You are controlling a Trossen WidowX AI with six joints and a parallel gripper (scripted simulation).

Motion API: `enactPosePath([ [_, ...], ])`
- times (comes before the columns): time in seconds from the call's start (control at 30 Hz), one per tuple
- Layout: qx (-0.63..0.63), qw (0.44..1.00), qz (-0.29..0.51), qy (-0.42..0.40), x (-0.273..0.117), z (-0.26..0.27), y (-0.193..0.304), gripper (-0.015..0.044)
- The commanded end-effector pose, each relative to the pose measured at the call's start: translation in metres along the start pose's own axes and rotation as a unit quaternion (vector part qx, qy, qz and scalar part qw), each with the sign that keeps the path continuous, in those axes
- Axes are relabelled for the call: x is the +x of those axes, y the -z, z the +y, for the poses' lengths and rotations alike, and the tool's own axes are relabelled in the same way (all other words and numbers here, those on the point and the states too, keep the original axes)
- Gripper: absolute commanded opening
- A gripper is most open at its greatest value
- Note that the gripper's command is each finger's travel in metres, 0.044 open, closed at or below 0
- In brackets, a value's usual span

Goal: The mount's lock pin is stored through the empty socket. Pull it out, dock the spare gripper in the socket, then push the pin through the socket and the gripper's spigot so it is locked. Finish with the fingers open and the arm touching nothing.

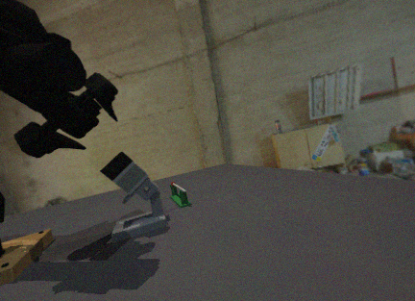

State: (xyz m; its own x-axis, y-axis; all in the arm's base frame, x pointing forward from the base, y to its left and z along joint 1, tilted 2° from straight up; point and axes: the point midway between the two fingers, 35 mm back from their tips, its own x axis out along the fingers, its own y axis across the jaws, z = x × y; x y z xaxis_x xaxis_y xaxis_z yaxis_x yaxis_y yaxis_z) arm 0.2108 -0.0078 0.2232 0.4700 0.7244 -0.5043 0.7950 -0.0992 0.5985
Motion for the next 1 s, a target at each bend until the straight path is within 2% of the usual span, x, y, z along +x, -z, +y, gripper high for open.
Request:
enactPosePath([
  [0.0, 0.004, 1.0, -0.006, -0.002, -0.003, 0.006, 0.007, 0.044],
  [0.33, 0.0, 1.0, -0.01, -0.006, -0.005, 0.008, 0.008, 0.044],
  [0.67, 0.002, 1.0, -0.015, -0.001, 0.049, 0.006, 0.052, 0.018],
  [0.87, -0.003, 1.0, -0.01, -0.006, 0.056, 0.007, 0.062, 0.018],
  [0.97, -0.11, 0.992, -0.042, 0.036, 0.061, 0.02, 0.053, 0.018],
])
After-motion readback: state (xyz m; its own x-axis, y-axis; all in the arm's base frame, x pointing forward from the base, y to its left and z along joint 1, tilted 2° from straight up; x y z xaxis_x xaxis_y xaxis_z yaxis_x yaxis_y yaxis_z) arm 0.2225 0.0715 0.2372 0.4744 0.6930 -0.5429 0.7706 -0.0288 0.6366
